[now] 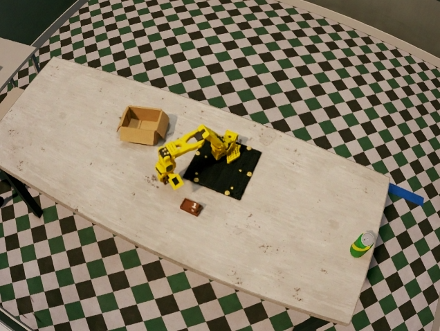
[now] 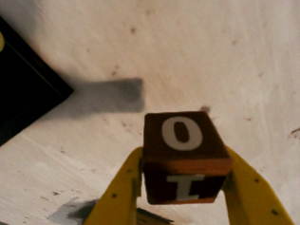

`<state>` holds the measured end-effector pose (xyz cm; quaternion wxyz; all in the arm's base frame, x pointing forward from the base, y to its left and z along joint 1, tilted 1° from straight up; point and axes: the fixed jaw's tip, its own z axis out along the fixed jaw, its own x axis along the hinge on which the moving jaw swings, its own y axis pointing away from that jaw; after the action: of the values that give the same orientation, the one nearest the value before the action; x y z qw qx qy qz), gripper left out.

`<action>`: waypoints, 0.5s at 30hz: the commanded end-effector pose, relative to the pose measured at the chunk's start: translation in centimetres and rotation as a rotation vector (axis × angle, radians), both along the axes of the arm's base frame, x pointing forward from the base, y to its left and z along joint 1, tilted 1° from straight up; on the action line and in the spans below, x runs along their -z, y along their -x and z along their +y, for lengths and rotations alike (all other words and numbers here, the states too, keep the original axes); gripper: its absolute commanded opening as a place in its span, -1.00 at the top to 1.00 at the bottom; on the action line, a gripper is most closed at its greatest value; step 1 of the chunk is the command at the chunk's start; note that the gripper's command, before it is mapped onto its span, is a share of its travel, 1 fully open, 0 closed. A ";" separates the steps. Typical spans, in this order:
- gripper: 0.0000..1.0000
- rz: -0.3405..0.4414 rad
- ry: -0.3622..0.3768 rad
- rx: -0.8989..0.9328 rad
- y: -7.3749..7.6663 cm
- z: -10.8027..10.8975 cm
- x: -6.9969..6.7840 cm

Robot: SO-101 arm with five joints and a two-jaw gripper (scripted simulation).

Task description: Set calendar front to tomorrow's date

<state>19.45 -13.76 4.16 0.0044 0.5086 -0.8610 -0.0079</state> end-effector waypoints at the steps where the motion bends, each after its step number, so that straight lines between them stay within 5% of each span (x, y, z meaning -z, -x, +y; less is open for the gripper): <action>1: 1.00 0.004 -0.005 -0.014 -0.1 0.2 0.4; 15: 1.00 0.004 -0.005 -0.014 -0.1 0.2 0.8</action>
<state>19.65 -13.90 3.95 0.0013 0.5086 -0.8610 -0.0010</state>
